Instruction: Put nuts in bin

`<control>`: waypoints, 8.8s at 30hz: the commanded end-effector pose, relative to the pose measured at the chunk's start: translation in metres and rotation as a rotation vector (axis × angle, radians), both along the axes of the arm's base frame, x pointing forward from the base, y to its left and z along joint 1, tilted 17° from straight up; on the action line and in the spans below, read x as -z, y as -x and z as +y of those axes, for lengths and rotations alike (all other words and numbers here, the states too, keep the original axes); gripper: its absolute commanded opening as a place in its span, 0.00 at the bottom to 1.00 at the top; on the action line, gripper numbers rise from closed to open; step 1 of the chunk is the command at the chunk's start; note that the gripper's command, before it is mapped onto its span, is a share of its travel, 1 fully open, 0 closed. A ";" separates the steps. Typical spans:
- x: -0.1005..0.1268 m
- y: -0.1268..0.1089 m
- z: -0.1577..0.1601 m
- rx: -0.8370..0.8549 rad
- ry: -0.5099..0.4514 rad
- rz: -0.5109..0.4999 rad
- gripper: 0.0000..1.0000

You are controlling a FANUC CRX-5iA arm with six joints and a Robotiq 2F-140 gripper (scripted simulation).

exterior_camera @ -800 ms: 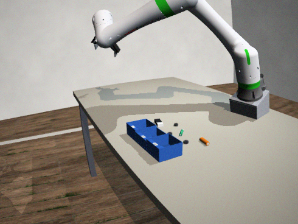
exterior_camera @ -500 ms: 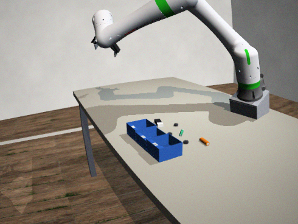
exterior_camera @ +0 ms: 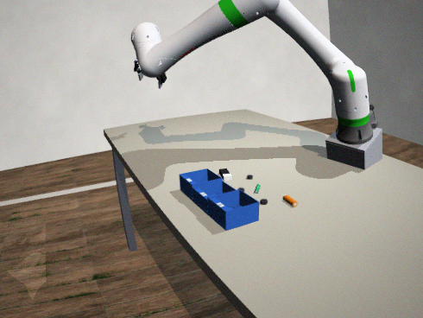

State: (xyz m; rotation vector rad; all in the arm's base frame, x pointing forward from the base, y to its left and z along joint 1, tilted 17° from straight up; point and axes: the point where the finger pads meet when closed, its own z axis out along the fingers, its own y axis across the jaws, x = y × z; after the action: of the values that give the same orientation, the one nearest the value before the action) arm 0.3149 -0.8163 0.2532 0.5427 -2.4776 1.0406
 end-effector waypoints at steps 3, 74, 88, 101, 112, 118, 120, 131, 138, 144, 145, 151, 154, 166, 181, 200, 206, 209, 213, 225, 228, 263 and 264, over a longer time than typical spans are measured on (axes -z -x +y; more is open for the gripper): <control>0.036 -0.011 0.000 0.001 0.004 -0.001 0.05; -0.024 -0.153 0.336 -0.909 -0.292 0.385 0.05; -0.025 -0.159 0.410 -1.155 -0.329 0.471 0.05; -0.024 -0.158 0.468 -1.316 -0.345 0.524 0.05; -0.021 -0.153 0.525 -1.534 -0.354 0.592 0.05; -0.018 -0.146 0.564 -1.646 -0.353 0.625 0.05; -0.017 -0.145 0.572 -1.695 -0.351 0.639 0.05; -0.012 -0.131 0.626 -1.877 -0.339 0.690 0.05; -0.009 -0.121 0.656 -1.995 -0.325 0.720 0.05; -0.005 -0.110 0.685 -2.116 -0.307 0.750 0.05; -0.005 -0.110 0.685 -2.116 -0.307 0.750 0.05; -0.002 -0.097 0.714 -2.237 -0.283 0.778 0.05; 0.001 -0.089 0.728 -2.335 -0.260 0.799 0.05; 0.002 -0.083 0.741 -2.360 -0.253 0.805 0.05; 0.040 -0.151 0.712 -2.509 -0.153 0.933 0.05; 0.084 -0.221 0.684 -2.509 -0.153 0.933 0.05; 0.100 -0.226 0.684 -2.509 -0.153 0.933 0.05; 0.107 -0.228 0.684 -2.509 -0.153 0.933 0.05; 0.115 -0.230 0.684 -2.509 -0.153 0.933 0.05; 0.134 -0.236 0.685 -2.509 -0.153 0.933 0.05; 0.134 -0.236 0.685 -2.509 -0.153 0.933 0.05; 0.134 -0.236 0.685 -2.509 -0.153 0.933 0.05; 0.134 -0.236 0.685 -2.509 -0.153 0.933 0.05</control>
State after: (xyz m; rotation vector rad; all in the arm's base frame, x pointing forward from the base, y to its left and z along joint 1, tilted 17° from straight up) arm 0.5510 -0.1316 0.1194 3.1133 0.0675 0.4749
